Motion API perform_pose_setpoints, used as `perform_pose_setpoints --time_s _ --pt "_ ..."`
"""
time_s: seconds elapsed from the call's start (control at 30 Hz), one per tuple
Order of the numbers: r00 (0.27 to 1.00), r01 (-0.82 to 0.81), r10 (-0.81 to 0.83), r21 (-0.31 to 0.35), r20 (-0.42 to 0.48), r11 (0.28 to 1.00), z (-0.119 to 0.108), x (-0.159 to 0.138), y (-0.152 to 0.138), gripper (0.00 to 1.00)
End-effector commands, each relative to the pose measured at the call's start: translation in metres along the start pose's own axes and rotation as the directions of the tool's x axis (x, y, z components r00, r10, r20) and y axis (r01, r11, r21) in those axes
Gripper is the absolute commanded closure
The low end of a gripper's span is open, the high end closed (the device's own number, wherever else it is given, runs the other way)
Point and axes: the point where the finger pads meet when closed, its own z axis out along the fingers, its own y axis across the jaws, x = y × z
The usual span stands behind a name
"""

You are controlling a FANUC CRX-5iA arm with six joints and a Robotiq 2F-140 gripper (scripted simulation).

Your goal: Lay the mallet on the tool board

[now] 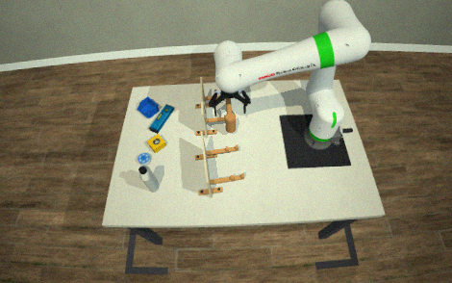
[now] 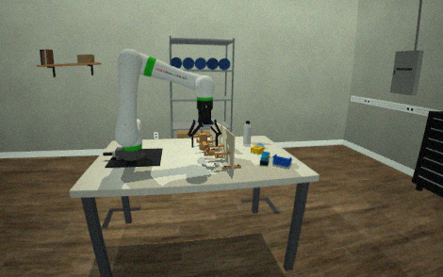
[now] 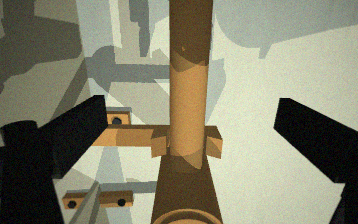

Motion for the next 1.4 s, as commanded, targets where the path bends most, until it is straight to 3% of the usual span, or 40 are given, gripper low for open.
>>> perform_pose_setpoints --time_s 0.0,0.17,0.2,1.3,1.37 --pt "1.0 0.0 0.0 0.002 -0.001 1.0 0.0002 0.0004 -0.001 0.0" --pt "1.0 0.0 0.0 0.002 -0.001 1.0 0.0002 0.0004 -0.001 0.0" --pt "1.0 0.0 0.0 0.002 -0.001 1.0 0.0002 0.0004 -0.001 0.9" --pt "1.0 0.0 0.0 0.002 -0.001 1.0 0.0002 0.0004 -0.001 0.9" --pt "1.0 0.0 0.0 0.002 -0.001 1.0 -0.0074 0.0004 -0.0017 0.9"
